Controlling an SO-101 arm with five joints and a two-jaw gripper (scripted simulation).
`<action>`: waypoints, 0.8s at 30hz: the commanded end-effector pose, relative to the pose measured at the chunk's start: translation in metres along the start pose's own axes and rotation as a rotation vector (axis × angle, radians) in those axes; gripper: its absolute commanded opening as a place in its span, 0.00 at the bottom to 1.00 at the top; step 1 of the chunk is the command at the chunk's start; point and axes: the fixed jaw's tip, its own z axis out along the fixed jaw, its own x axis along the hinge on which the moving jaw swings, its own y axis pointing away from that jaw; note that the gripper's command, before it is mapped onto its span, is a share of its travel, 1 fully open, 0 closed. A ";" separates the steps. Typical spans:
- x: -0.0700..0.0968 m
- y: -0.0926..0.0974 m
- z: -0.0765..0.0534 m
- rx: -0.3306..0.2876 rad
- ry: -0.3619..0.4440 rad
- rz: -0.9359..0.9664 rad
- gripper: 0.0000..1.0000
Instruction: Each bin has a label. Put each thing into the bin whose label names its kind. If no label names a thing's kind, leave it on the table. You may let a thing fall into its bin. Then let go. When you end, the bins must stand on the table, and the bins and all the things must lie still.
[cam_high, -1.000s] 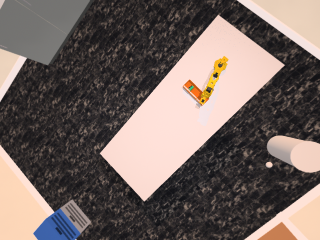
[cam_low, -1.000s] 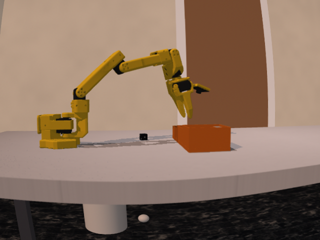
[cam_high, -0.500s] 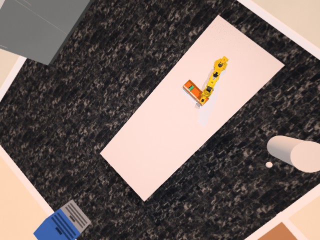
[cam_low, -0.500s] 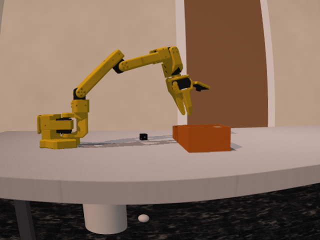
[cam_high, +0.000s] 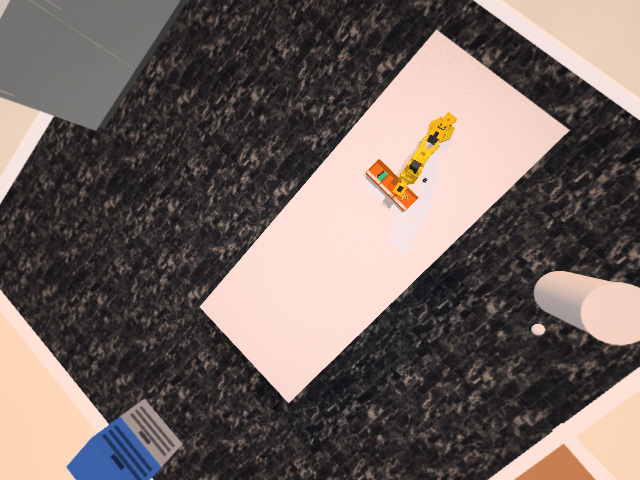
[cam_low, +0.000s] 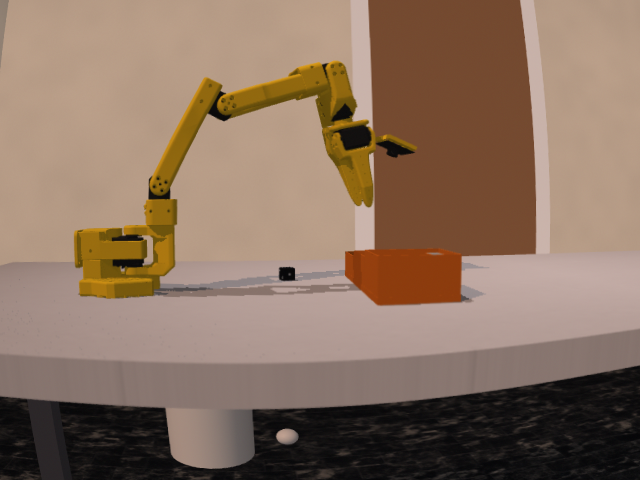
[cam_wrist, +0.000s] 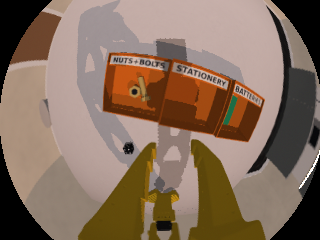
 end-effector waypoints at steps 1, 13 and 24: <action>0.025 -0.016 -0.034 0.017 -0.044 0.043 0.17; 0.074 -0.033 -0.046 0.042 -0.008 0.137 0.17; 0.087 -0.036 -0.046 0.047 0.001 0.160 0.17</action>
